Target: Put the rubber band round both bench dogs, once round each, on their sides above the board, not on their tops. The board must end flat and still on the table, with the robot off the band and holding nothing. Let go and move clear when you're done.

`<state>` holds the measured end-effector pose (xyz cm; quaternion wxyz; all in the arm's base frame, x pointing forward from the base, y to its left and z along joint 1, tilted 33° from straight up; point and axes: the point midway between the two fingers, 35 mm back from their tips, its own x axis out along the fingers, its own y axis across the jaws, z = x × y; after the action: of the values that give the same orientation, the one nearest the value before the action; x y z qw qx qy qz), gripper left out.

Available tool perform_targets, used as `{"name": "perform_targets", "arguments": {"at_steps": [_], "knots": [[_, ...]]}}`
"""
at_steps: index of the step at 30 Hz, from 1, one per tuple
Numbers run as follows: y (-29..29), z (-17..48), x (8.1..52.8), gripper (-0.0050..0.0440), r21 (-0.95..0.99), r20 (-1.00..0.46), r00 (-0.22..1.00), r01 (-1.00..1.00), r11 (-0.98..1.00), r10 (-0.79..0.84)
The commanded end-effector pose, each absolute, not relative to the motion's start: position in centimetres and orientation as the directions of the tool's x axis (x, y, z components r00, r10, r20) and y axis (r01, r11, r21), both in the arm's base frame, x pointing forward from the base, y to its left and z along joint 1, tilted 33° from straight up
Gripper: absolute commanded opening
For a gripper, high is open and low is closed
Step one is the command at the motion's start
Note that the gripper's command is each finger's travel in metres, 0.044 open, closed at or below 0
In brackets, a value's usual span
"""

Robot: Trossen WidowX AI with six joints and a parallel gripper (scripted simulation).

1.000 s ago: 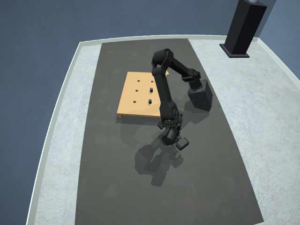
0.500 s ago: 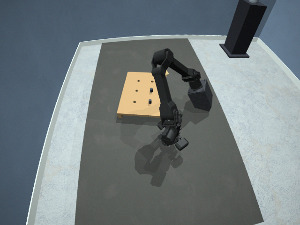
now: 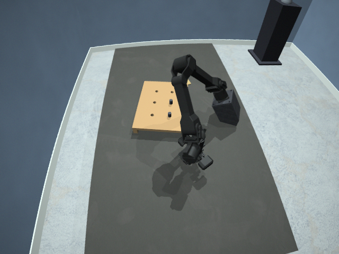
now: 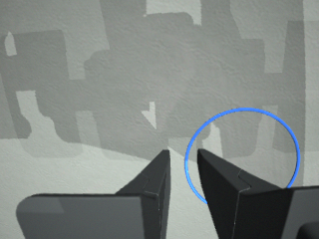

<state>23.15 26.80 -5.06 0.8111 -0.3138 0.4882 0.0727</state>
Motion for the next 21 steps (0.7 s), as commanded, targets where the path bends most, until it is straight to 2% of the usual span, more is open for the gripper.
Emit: {"name": "perform_targets", "arguments": {"at_steps": [1,21], "knots": [[26.72,-5.29,23.6,0.008,-0.435,-0.838,0.512,-0.417,0.798,-0.189],[26.63,-5.39,23.56,0.0073,-0.437,-0.838,0.51,-0.418,0.797,-0.192]]}}
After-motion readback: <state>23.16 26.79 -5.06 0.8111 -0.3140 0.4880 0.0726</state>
